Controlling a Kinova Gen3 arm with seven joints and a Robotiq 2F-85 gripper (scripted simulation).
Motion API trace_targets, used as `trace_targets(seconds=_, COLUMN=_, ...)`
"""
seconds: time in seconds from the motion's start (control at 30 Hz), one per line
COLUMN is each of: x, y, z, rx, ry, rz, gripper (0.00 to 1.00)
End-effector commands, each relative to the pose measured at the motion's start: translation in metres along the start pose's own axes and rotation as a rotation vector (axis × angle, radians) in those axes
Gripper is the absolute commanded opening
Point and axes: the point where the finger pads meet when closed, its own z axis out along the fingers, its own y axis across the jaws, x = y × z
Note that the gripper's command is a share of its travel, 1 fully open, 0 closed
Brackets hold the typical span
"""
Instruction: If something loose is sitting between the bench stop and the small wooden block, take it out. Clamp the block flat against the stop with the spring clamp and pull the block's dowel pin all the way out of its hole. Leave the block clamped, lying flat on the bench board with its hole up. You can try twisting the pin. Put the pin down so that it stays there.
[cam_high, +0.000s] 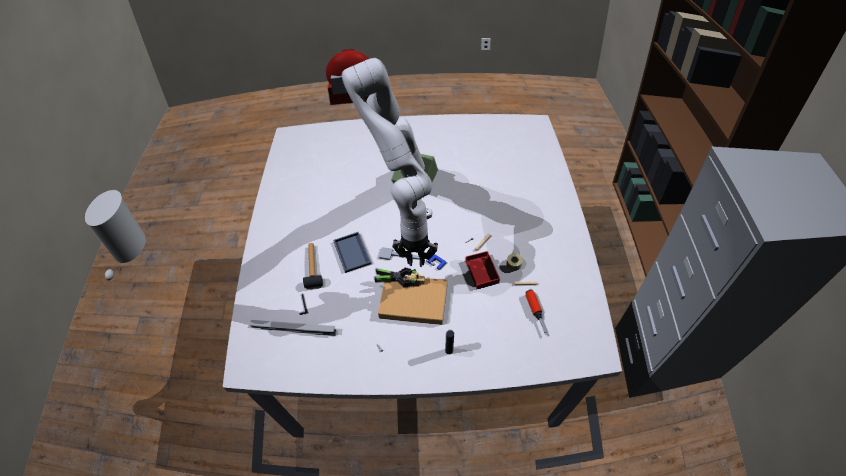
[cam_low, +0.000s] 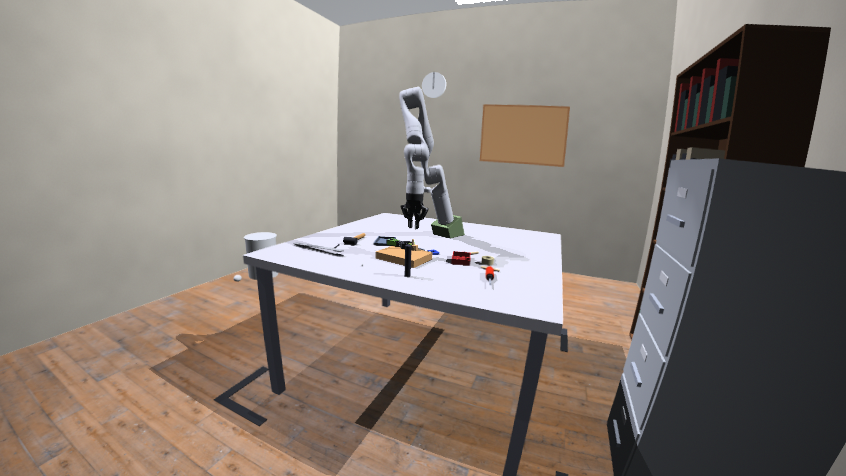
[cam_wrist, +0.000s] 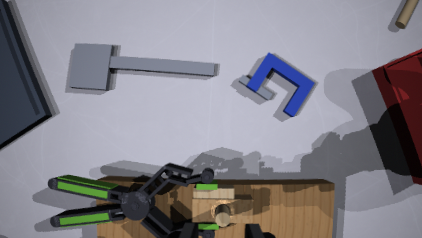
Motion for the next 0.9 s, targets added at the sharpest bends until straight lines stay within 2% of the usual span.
trace_targets(seconds=0.0, x=0.000, y=0.000, z=0.001, rx=-0.001, ry=-0.001, rz=0.000, gripper=0.34)
trace_targets(seconds=0.87, x=-0.001, y=0.001, z=0.027, rx=-0.001, ry=-0.001, rz=0.000, gripper=0.34)
